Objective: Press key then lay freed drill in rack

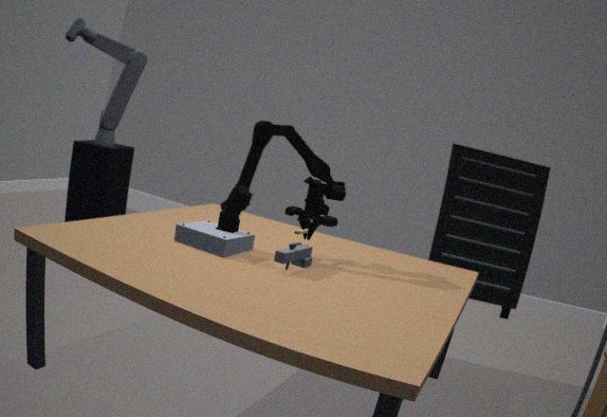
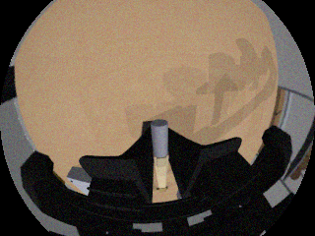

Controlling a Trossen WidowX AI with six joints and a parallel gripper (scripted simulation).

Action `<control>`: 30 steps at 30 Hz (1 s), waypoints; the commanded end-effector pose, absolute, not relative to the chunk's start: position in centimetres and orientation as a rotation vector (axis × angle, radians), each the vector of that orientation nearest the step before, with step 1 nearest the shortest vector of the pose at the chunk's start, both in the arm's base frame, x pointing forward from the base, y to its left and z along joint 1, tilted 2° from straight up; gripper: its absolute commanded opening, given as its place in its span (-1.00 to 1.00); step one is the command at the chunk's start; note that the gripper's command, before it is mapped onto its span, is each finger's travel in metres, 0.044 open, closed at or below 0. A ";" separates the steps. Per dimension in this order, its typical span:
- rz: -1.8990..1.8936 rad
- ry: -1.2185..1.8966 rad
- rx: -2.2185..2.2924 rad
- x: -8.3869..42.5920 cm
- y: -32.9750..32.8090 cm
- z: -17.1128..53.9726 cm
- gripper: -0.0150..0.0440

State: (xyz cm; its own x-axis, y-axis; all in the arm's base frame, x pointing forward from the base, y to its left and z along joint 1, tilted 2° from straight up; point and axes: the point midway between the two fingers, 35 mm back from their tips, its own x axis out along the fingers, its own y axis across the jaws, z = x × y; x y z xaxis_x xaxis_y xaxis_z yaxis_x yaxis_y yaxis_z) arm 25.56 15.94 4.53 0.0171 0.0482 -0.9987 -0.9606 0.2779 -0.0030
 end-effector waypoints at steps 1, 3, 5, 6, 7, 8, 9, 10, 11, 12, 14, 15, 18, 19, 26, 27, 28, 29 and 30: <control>1.010 1.287 -0.969 25.5 16.0 3.9 -0.49; 1.010 1.287 -0.969 25.5 16.0 3.5 -0.49; 1.011 1.287 -0.969 25.5 16.1 3.2 -0.49; 1.011 1.287 -0.969 25.5 16.1 3.0 -0.49; 1.011 1.287 -0.969 25.4 16.1 2.8 -0.49; 1.011 1.287 -0.969 25.4 16.1 2.7 -0.49; 1.011 1.287 -0.969 25.4 16.1 2.5 -0.49; 1.011 1.287 -0.969 25.4 16.1 2.3 -0.49; 1.011 1.287 -0.969 25.4 16.1 2.1 -0.49; 1.011 1.287 -0.969 25.4 16.1 1.9 -0.49; 1.011 1.287 -0.969 25.4 16.1 1.9 -0.49; 1.011 1.287 -0.969 25.4 16.1 1.9 -0.49; 1.011 1.287 -0.969 25.4 16.1 1.7 -0.49; 1.011 1.287 -0.969 25.4 16.1 1.6 -0.49; 1.011 1.287 -0.969 25.4 16.2 0.7 -0.49; 1.011 1.287 -0.969 25.4 16.2 0.6 -0.49; 1.011 1.287 -0.969 25.4 16.2 0.5 -0.49; 1.011 1.287 -0.969 25.4 16.2 0.4 -0.49; 1.011 1.287 -0.969 25.4 16.2 0.3 -0.49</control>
State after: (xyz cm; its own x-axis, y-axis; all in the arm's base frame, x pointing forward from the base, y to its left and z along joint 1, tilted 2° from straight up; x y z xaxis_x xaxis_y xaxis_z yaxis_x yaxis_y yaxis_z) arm 25.45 16.26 0.75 0.0182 0.0494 -0.9986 -0.9604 0.2786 -0.0038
